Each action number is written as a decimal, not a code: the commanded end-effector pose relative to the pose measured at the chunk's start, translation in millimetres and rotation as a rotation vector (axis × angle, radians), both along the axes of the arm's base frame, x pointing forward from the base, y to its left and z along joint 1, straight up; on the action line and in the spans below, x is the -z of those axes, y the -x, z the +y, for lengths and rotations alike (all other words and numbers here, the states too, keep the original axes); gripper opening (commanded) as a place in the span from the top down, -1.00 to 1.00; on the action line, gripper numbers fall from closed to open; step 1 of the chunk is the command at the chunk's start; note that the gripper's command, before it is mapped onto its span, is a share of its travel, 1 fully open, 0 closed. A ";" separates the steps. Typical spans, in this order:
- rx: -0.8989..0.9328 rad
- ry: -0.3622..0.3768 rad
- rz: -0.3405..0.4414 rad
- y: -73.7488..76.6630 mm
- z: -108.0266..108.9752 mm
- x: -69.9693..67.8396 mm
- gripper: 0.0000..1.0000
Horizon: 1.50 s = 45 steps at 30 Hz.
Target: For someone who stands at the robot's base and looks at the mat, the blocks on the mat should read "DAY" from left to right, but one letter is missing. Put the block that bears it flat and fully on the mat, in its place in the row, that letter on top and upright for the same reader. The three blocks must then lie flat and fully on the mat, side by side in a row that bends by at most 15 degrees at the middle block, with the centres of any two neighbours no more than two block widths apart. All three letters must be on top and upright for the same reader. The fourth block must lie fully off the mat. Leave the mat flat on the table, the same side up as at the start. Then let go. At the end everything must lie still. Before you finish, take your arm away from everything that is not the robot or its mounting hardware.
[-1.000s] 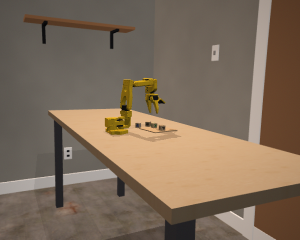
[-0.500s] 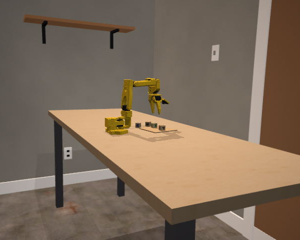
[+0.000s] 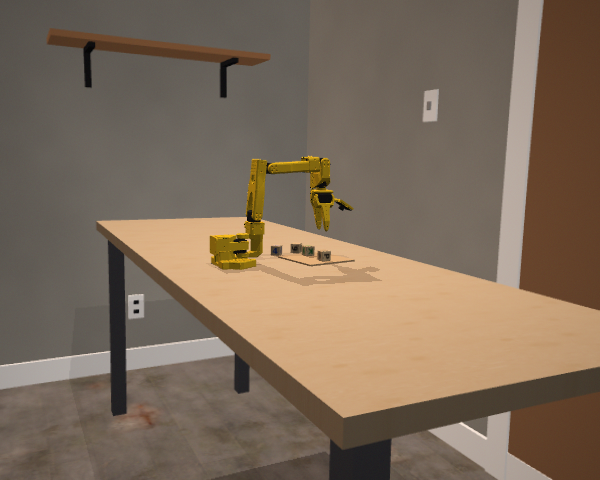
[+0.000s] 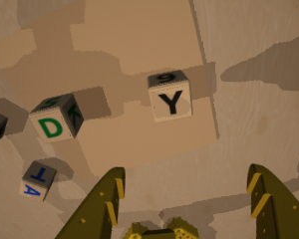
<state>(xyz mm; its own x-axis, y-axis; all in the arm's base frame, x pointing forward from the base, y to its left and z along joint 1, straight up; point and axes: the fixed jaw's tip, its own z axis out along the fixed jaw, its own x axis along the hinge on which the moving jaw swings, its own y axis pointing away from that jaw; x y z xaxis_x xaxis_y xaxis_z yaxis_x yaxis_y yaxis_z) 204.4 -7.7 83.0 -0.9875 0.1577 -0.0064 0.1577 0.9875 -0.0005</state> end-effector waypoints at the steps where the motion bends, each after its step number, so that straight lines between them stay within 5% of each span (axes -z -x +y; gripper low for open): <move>1: 0.006 0.004 -0.061 -5.1 -1.9 -9.8 0.36; 17: 0.006 0.006 -0.090 -5.8 -2.0 -15.0 0.36; 36: 0.006 0.040 -0.517 1.7 -1.3 -91.5 0.36; 45: 0.006 0.044 -0.560 4.2 -1.1 -98.9 0.36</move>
<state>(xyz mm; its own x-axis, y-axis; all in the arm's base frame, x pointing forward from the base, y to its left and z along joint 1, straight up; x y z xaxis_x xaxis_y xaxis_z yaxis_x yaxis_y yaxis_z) 200.7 -8.3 171.5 -0.8608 0.1515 -0.4859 0.1515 0.9877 0.0395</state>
